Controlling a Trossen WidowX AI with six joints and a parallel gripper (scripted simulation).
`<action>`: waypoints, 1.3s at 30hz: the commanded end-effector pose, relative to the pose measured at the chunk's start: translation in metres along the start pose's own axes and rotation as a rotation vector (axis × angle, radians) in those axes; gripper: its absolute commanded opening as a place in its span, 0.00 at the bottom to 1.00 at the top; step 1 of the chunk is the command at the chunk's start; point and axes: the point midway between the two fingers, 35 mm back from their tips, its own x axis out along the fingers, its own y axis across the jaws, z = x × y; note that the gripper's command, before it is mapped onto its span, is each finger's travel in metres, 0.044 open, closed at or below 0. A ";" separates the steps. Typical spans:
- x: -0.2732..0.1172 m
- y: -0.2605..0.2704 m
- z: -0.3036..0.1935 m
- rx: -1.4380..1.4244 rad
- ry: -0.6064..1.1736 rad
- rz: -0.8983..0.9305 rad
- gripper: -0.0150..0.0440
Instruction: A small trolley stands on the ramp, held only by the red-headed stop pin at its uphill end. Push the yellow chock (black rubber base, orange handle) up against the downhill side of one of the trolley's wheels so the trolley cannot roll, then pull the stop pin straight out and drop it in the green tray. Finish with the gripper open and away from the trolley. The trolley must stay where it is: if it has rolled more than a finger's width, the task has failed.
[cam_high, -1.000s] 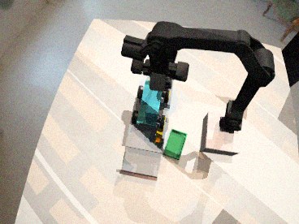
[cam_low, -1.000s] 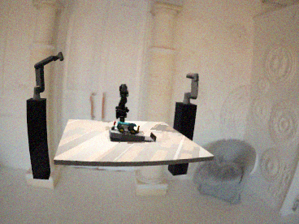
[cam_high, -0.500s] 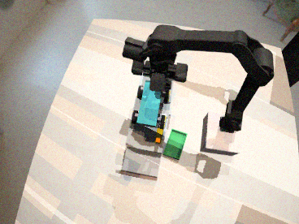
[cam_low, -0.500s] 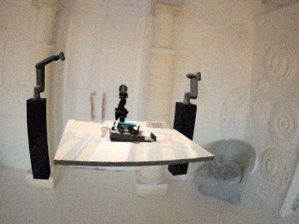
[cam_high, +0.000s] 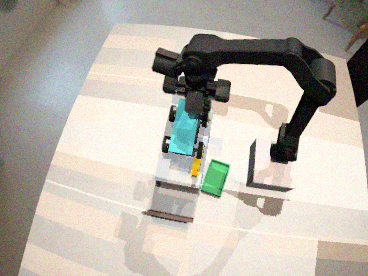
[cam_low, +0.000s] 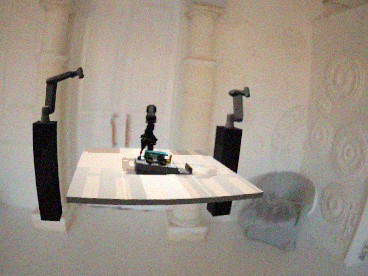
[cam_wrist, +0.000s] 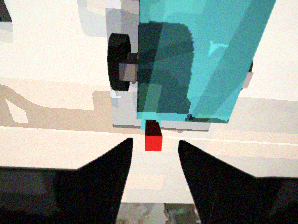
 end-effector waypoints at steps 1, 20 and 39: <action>0.006 0.001 0.000 -0.004 0.002 0.006 0.58; 0.034 0.001 0.000 -0.004 0.003 0.006 0.58; 0.037 0.000 0.000 0.000 0.001 0.002 0.29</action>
